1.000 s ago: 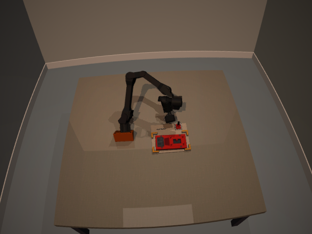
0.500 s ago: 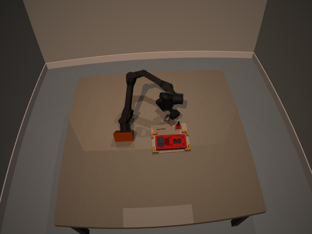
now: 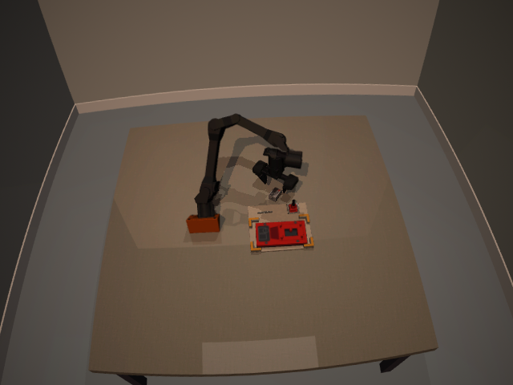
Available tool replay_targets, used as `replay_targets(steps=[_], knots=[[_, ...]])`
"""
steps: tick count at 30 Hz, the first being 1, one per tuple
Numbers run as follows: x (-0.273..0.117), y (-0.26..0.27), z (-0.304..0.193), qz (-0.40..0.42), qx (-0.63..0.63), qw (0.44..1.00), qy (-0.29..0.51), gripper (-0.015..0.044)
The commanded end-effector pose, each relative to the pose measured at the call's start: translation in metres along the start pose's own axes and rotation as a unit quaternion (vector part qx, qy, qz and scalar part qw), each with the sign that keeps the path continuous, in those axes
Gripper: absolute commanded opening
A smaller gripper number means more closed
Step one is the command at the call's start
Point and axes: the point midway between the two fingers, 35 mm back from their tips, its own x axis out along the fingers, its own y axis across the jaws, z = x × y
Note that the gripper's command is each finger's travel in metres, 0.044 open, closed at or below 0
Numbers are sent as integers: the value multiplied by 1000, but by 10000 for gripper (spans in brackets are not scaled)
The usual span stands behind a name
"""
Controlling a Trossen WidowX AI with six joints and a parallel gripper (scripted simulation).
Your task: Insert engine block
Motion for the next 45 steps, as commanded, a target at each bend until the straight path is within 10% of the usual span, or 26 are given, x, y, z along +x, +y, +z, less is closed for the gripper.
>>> replay_targets(steps=[1, 27, 38, 45], knots=[[-1, -1, 2, -1, -7, 1000, 3, 440], [41, 0, 2, -1, -7, 1000, 2, 440], [41, 0, 2, -1, -7, 1000, 2, 151], [41, 0, 2, -1, -7, 1000, 2, 105]])
